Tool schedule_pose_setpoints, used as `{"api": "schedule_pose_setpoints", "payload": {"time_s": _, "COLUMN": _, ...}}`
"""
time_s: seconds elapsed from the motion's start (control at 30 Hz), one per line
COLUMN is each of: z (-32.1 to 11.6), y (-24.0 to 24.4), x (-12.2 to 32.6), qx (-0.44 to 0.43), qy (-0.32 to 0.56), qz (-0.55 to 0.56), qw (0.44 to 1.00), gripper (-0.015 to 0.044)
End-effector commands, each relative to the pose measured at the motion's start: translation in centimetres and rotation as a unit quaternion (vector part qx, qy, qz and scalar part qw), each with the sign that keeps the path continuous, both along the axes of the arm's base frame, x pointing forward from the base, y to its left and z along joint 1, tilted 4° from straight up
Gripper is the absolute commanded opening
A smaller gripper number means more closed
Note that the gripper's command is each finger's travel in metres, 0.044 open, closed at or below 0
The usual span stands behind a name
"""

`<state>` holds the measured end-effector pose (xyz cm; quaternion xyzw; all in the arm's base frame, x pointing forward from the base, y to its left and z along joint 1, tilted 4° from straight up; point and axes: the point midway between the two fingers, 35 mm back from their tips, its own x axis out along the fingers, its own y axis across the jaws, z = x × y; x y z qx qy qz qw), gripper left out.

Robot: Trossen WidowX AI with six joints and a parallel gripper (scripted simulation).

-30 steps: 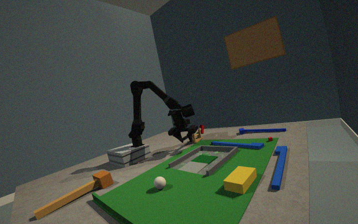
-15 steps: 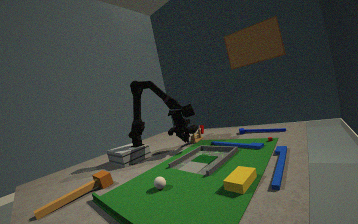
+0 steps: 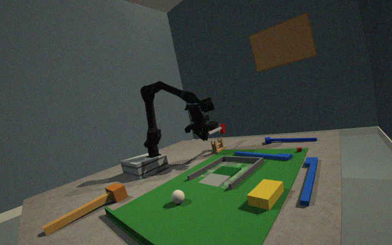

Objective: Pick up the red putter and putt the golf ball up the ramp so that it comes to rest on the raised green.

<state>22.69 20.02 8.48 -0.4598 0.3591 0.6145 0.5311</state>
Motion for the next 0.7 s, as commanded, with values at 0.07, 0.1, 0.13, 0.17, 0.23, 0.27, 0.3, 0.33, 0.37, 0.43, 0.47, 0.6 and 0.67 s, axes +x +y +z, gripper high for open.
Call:
{"api": "schedule_pose_setpoints", "payload": {"time_s": 0.07, "z": 3.1, "y": -0.3, "x": -0.4, "qx": 0.007, "qy": -0.003, "qz": 0.002, "qw": 1.000, "gripper": 0.0000}}
{"api": "schedule_pose_setpoints", "payload": {"time_s": 0.1, "z": 3.1, "y": -0.3, "x": -0.4, "qx": 0.007, "qy": -0.003, "qz": 0.002, "qw": 1.000, "gripper": 0.0000}}
{"api": "schedule_pose_setpoints", "payload": {"time_s": 0.13, "z": 3.1, "y": -0.3, "x": -0.4, "qx": 0.007, "qy": -0.003, "qz": 0.002, "qw": 1.000, "gripper": 0.0000}}
{"api": "schedule_pose_setpoints", "payload": {"time_s": 0.17, "z": 2.3, "y": -0.2, "x": -0.2, "qx": 0.004, "qy": -0.004, "qz": -0.001, "qw": 1.000, "gripper": 0.0000}}
{"api": "schedule_pose_setpoints", "payload": {"time_s": 0.23, "z": 2.3, "y": -0.4, "x": -0.1, "qx": 0.004, "qy": -0.002, "qz": -0.009, "qw": 1.000, "gripper": 0.0000}}
{"api": "schedule_pose_setpoints", "payload": {"time_s": 0.27, "z": 2.3, "y": -0.6, "x": 0.0, "qx": 0.004, "qy": 0.000, "qz": -0.016, "qw": 1.000, "gripper": 0.0000}}
{"api": "schedule_pose_setpoints", "payload": {"time_s": 0.3, "z": 2.3, "y": -0.9, "x": 0.2, "qx": 0.005, "qy": 0.003, "qz": -0.026, "qw": 1.000, "gripper": 0.0000}}
{"api": "schedule_pose_setpoints", "payload": {"time_s": 0.33, "z": 2.3, "y": -1.1, "x": 0.3, "qx": 0.005, "qy": 0.006, "qz": -0.037, "qw": 0.999, "gripper": 0.0000}}
{"api": "schedule_pose_setpoints", "payload": {"time_s": 0.37, "z": 2.3, "y": -1.5, "x": 0.5, "qx": 0.006, "qy": 0.008, "qz": -0.049, "qw": 0.999, "gripper": 0.0000}}
{"api": "schedule_pose_setpoints", "payload": {"time_s": 0.43, "z": 2.3, "y": -2.2, "x": 1.0, "qx": 0.005, "qy": 0.013, "qz": -0.072, "qw": 0.997, "gripper": 0.0000}}
{"api": "schedule_pose_setpoints", "payload": {"time_s": 0.47, "z": 2.3, "y": -2.6, "x": 1.3, "qx": 0.004, "qy": 0.014, "qz": -0.082, "qw": 0.996, "gripper": 0.0000}}
{"api": "schedule_pose_setpoints", "payload": {"time_s": 0.6, "z": 2.3, "y": -4.3, "x": 2.6, "qx": 0.001, "qy": 0.018, "qz": -0.126, "qw": 0.992, "gripper": 0.0000}}
{"api": "schedule_pose_setpoints", "payload": {"time_s": 0.67, "z": 2.3, "y": -5.2, "x": 3.3, "qx": -0.001, "qy": 0.020, "qz": -0.148, "qw": 0.989, "gripper": 0.0000}}
